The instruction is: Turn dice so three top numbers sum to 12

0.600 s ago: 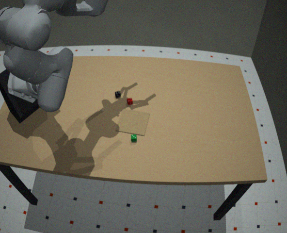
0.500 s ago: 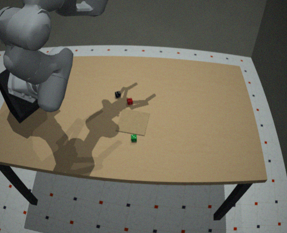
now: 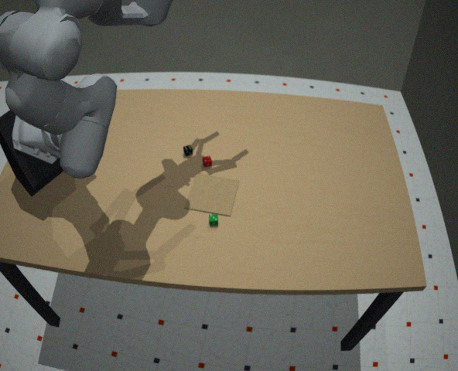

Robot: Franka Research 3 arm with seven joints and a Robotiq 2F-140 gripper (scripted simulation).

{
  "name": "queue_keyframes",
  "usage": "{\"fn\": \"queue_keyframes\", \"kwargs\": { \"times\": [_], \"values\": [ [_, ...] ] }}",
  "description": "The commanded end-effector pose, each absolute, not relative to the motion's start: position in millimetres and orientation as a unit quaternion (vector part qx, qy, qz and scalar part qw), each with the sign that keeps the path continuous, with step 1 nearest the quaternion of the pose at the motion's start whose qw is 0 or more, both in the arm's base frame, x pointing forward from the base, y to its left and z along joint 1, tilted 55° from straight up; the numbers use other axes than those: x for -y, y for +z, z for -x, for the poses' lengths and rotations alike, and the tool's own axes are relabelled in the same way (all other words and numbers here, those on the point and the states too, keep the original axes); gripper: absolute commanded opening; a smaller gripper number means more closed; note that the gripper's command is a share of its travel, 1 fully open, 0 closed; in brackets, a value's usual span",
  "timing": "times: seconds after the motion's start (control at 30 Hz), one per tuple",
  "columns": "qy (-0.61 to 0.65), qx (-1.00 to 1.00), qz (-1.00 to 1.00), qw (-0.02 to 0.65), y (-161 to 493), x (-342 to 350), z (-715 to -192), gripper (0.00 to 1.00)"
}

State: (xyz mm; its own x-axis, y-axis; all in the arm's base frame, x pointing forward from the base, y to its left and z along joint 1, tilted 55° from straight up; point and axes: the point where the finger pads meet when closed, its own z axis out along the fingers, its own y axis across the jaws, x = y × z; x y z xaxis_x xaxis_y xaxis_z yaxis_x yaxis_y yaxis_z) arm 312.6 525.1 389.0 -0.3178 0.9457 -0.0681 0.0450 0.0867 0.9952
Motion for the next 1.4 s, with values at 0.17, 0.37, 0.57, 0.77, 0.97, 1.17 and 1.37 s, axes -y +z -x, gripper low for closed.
{"fn": "queue_keyframes", "kwargs": {
  "times": [0.17, 0.37, 0.57, 0.77, 0.97, 1.17, 1.37],
  "values": [
    [0.557, -0.534, -0.479, 0.419, 425, -472, -352, 1.00],
    [0.571, -0.464, -0.536, 0.415, 452, -421, -380, 1.00],
    [0.581, -0.394, -0.585, 0.407, 474, -370, -401, 1.00],
    [0.588, -0.318, -0.630, 0.395, 491, -315, -418, 1.00],
    [0.591, -0.248, -0.667, 0.381, 501, -265, -428, 1.00],
    [0.590, -0.165, -0.703, 0.361, 507, -208, -435, 1.00],
    [0.585, -0.082, -0.732, 0.339, 507, -152, -437, 1.00]
  ]
}}
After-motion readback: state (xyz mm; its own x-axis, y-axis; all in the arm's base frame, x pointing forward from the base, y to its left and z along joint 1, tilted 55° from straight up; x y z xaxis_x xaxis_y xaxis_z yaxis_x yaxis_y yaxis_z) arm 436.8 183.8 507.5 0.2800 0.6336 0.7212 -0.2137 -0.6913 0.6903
